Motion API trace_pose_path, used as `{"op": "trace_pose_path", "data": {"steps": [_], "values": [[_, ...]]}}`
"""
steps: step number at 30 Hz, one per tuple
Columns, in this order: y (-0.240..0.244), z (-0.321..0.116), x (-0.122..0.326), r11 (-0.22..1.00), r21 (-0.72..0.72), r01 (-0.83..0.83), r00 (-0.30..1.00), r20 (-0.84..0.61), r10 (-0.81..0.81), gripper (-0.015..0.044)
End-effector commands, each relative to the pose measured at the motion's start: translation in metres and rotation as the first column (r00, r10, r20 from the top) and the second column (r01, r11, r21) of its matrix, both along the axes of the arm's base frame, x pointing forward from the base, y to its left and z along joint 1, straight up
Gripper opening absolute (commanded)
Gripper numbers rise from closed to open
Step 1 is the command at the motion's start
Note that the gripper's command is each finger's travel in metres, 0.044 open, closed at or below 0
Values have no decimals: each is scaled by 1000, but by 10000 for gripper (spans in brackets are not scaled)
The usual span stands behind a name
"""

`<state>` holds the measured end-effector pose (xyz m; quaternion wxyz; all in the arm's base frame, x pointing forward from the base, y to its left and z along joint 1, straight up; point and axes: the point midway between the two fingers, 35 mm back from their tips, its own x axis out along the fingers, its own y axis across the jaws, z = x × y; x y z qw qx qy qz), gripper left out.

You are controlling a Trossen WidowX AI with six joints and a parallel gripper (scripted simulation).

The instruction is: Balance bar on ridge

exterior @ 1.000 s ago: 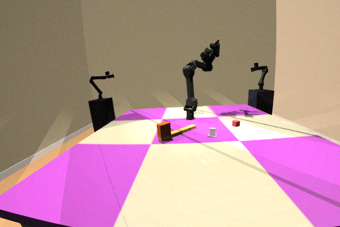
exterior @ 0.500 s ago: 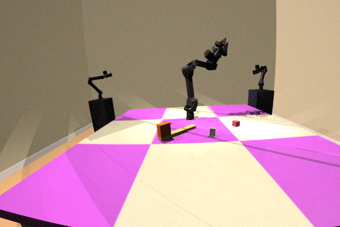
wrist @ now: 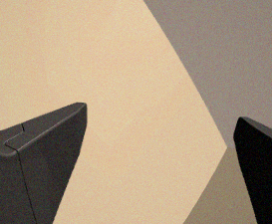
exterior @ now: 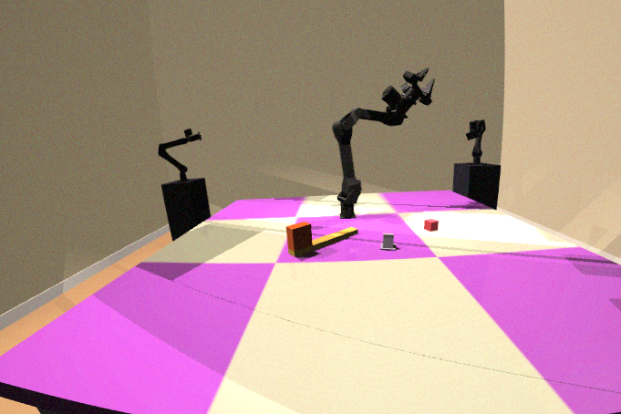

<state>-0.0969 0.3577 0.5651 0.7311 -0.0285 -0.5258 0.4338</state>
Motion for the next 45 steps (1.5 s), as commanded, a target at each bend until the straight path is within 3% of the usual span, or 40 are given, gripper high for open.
{"op": "trace_pose_path", "data": {"steps": [1, 21, 45], "values": [[15, -6, 17, 996, -49, 78, 996, 56, -75, 315], [64, -44, 117, 877, -267, 399, 905, 267, -331, 315], [72, -115, 269, 477, -493, 728, 684, 572, -453, 315]]}}
